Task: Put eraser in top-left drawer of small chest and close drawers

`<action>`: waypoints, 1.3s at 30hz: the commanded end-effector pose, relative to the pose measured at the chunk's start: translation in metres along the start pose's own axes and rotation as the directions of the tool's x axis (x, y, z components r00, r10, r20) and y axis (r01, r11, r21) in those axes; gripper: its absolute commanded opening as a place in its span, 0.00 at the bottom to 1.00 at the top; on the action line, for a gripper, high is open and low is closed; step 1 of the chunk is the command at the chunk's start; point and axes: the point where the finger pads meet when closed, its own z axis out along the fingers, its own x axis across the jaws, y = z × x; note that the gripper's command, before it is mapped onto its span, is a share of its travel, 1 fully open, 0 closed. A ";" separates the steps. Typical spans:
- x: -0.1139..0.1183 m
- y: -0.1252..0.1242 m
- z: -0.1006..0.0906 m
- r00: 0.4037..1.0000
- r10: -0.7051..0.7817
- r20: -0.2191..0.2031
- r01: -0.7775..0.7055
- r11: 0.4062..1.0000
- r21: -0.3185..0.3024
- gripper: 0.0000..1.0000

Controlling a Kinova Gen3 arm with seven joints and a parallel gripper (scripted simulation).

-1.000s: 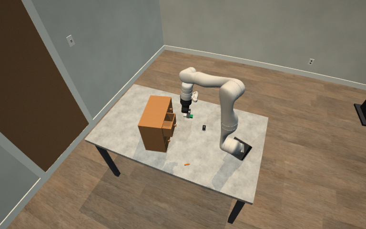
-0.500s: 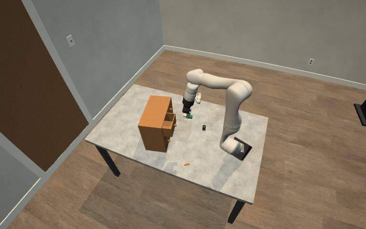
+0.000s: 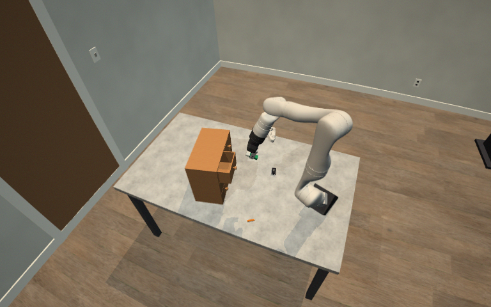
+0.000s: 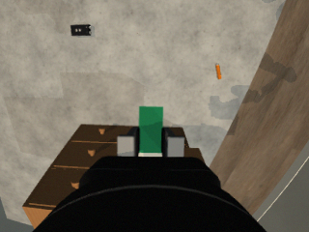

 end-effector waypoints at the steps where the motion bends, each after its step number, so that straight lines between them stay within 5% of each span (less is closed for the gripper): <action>1: -0.004 -0.002 -0.004 1.000 0.011 0.005 -0.011 0.998 -0.068 0.45; 24: -0.004 -0.005 -0.003 1.000 0.011 0.007 -0.007 0.935 -0.355 0.45; 39: -0.005 -0.007 -0.003 1.000 0.011 0.009 -0.005 0.843 -0.537 0.45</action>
